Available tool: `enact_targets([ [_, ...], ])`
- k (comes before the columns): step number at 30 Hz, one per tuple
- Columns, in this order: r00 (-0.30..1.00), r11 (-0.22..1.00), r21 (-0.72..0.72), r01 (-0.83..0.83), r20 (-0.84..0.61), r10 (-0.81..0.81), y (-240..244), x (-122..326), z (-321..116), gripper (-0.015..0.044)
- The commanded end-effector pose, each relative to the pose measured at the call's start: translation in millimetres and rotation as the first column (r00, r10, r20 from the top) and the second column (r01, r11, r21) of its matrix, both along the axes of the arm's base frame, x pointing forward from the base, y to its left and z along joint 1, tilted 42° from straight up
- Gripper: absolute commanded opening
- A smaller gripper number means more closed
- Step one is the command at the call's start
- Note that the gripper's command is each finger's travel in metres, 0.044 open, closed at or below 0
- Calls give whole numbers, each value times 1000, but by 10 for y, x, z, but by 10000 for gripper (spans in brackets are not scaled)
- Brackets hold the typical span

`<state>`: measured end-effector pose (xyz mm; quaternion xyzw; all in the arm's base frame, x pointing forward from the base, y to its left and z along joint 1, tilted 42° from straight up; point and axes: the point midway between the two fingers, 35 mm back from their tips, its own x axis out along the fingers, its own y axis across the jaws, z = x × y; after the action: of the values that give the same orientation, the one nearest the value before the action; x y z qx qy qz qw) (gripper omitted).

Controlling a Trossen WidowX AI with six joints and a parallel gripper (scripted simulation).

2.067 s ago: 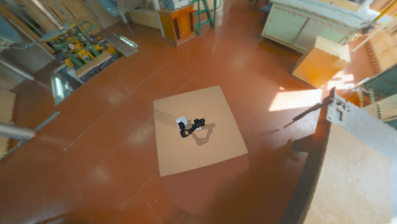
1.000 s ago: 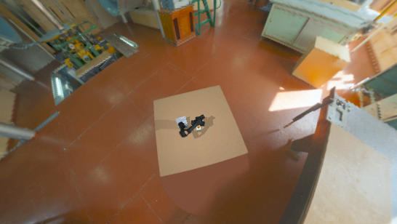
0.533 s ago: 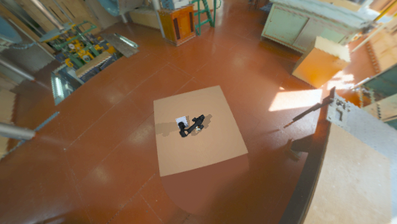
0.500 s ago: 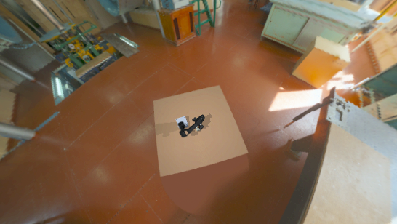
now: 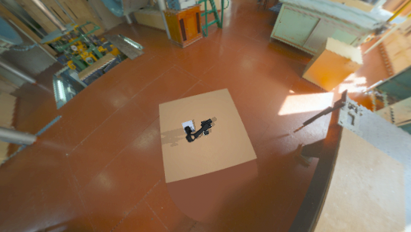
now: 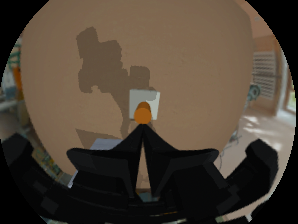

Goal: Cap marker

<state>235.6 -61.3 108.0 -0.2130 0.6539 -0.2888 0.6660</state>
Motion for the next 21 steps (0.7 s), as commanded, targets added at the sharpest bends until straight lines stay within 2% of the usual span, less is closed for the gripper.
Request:
enact_targets([
  [1, 1000, 1000, -2, 14, 12, -14, -9, 2, -9, 0],
  [21, 1000, 1000, -3, 14, 13, -14, -184, -3, -204, 0],
])
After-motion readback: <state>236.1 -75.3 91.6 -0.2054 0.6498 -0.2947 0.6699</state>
